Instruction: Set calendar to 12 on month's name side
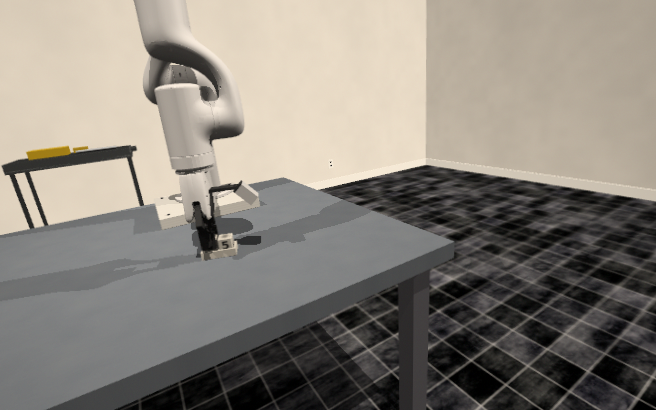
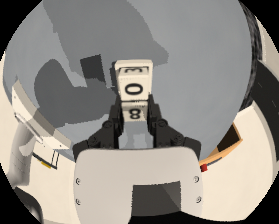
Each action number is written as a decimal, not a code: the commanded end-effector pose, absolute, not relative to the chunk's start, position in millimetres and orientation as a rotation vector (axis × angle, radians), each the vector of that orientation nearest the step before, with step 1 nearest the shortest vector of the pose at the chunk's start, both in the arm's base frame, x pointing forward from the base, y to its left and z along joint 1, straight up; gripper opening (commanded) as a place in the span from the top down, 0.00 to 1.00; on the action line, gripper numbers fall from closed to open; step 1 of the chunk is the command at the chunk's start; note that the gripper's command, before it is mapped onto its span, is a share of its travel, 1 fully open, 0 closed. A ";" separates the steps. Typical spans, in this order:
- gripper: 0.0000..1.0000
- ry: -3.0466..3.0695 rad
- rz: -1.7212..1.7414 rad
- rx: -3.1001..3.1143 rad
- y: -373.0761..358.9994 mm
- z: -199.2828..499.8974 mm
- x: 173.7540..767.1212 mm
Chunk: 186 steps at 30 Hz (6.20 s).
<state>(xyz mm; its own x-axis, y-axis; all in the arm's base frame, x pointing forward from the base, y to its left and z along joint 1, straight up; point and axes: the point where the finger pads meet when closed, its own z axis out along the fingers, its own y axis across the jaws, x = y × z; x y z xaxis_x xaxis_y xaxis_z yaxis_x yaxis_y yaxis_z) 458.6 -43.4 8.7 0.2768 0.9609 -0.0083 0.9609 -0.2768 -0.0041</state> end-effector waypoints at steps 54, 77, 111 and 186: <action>0.73 1.887 -0.012 2.508 -43.5 7.0 459.5; 0.73 1.887 -0.012 2.508 -43.5 7.0 459.5; 0.53 1.887 -0.012 2.508 -43.5 7.0 459.5; 0.00 1.887 -0.012 2.508 -42.6 127.5 460.0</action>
